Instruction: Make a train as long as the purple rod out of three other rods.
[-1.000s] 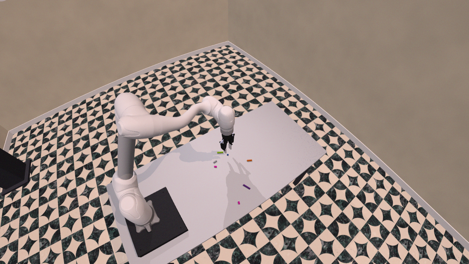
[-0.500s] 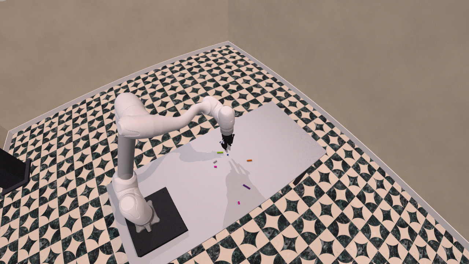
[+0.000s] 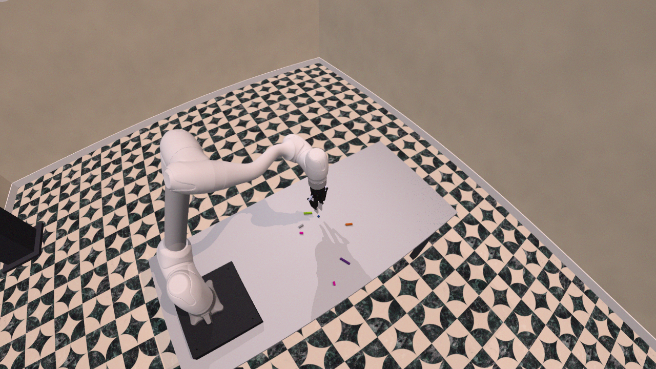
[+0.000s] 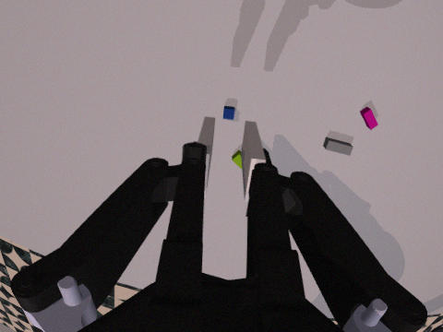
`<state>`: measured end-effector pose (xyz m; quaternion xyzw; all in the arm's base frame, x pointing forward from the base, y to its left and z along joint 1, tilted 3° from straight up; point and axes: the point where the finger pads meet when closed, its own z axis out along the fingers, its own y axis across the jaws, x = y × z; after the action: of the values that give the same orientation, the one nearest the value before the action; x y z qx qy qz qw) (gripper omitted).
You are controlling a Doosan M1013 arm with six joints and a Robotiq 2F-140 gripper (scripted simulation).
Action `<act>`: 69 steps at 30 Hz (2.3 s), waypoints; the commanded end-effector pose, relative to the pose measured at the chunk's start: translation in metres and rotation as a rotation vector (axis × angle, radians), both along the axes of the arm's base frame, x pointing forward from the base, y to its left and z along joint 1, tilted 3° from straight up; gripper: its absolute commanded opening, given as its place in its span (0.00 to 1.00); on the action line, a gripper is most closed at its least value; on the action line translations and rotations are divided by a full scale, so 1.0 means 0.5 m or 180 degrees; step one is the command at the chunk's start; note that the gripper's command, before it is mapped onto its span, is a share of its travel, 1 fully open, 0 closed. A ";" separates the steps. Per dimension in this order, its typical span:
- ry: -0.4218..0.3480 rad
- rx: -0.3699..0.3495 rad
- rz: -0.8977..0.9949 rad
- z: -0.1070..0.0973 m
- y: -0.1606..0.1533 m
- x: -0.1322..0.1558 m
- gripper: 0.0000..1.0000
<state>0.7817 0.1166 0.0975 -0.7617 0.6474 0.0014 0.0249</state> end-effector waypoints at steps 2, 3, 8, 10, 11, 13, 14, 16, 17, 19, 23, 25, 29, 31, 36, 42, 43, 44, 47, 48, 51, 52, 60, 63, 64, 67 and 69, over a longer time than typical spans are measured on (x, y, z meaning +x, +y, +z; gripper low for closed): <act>0.0000 0.0001 0.0000 -0.001 0.000 0.000 0.23; 0.0000 0.0001 0.0000 -0.001 0.000 0.000 0.23; 0.0000 0.0001 0.0000 -0.008 0.000 0.000 0.23; 0.0000 0.0001 0.0000 -0.012 0.001 0.000 0.23; 0.0000 0.0001 0.0000 -0.014 0.001 0.000 0.23; 0.0000 0.0001 0.0000 -0.019 0.001 0.001 0.23; 0.0000 0.0001 0.0000 -0.021 0.001 0.001 0.23; 0.0000 0.0001 0.0000 -0.027 0.001 0.001 0.23; 0.0000 0.0001 0.0000 -0.030 0.001 0.001 0.23; 0.0000 0.0001 0.0000 -0.033 0.001 0.001 0.23; 0.0000 0.0001 0.0000 -0.042 0.002 0.001 0.23; 0.0000 0.0001 0.0000 -0.049 0.002 0.002 0.23; 0.0000 0.0001 0.0000 -0.062 0.003 0.002 0.23; 0.0000 0.0001 0.0000 -0.068 0.003 0.002 0.23; 0.0000 0.0001 0.0000 -0.079 0.003 0.002 0.23; 0.0000 0.0001 0.0000 -0.090 0.004 0.003 0.23; 0.0000 0.0001 0.0000 -0.092 0.004 0.003 0.23; 0.0000 0.0001 0.0000 -0.094 0.004 0.003 0.23; 0.0000 0.0001 0.0000 -0.098 0.004 0.003 0.23; 0.0000 0.0001 0.0000 -0.099 0.004 0.003 0.23; 0.0000 0.0001 0.0000 -0.101 0.004 0.003 0.23; 0.0000 0.0001 0.0000 -0.101 0.004 0.003 0.23; 0.0000 0.0001 0.0000 -0.102 0.004 0.003 0.23; 0.0000 0.0001 0.0000 -0.102 0.004 0.003 0.23; 0.0000 0.0001 0.0000 -0.102 0.004 0.003 0.23; 0.0000 0.0001 0.0000 -0.102 0.004 0.003 0.23; 0.0000 0.0001 0.0000 -0.102 0.004 0.003 0.23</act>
<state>0.7833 0.1186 0.0462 -0.7617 0.6474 0.0014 0.0249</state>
